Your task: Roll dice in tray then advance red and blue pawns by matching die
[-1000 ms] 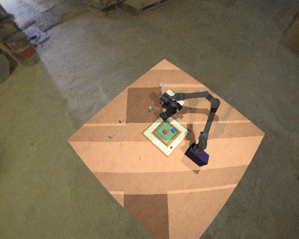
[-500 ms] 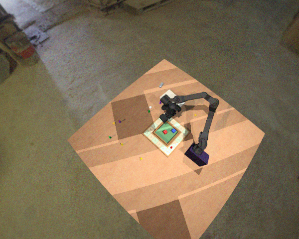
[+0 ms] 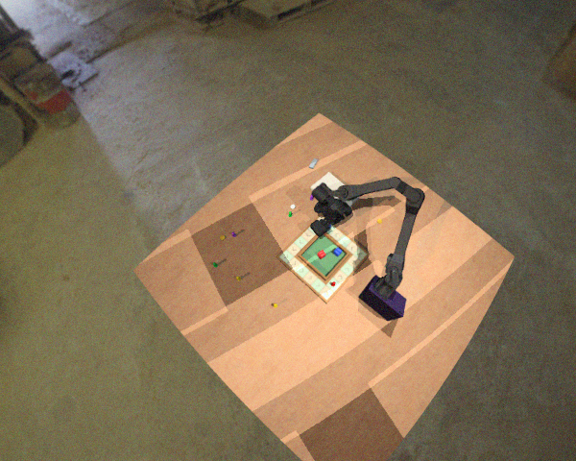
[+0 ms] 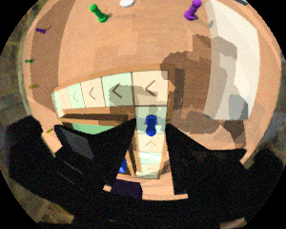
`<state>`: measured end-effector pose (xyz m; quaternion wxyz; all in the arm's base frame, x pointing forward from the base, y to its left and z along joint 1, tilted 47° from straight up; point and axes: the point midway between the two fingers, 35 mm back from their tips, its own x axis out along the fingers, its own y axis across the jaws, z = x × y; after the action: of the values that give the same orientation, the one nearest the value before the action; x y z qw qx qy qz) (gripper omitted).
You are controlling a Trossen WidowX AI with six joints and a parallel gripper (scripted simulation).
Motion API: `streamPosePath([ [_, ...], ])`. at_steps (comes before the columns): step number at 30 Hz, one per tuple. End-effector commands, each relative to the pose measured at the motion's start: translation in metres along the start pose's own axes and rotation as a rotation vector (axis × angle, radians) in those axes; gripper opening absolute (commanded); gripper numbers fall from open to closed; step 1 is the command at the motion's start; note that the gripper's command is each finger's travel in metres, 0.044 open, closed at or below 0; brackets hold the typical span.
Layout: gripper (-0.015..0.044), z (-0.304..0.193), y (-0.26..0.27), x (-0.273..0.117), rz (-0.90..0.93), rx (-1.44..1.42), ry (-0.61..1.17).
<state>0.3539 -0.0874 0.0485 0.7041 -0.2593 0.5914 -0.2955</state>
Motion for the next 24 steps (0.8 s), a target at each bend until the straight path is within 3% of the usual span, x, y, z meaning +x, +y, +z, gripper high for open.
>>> streamPosePath([
  [1, 0.0289, 0.001, 0.0, -0.011, 0.001, 0.002, 0.0],
  [4, 0.0368, 0.001, 0.001, -0.047, -0.001, -0.005, 0.003],
  [7, 0.044, 0.0, 0.001, -0.05, -0.001, -0.005, 0.003],
  [11, 0.044, -0.014, 0.02, -0.063, 0.022, -0.024, 0.0],
  [17, 0.044, -0.088, 0.075, -0.107, 0.069, -0.101, 0.007],
  [23, 0.044, -0.17, 0.089, -0.131, 0.029, -0.16, 0.015],
  [24, 0.044, -0.133, 0.089, -0.124, 0.056, -0.142, 0.008],
])
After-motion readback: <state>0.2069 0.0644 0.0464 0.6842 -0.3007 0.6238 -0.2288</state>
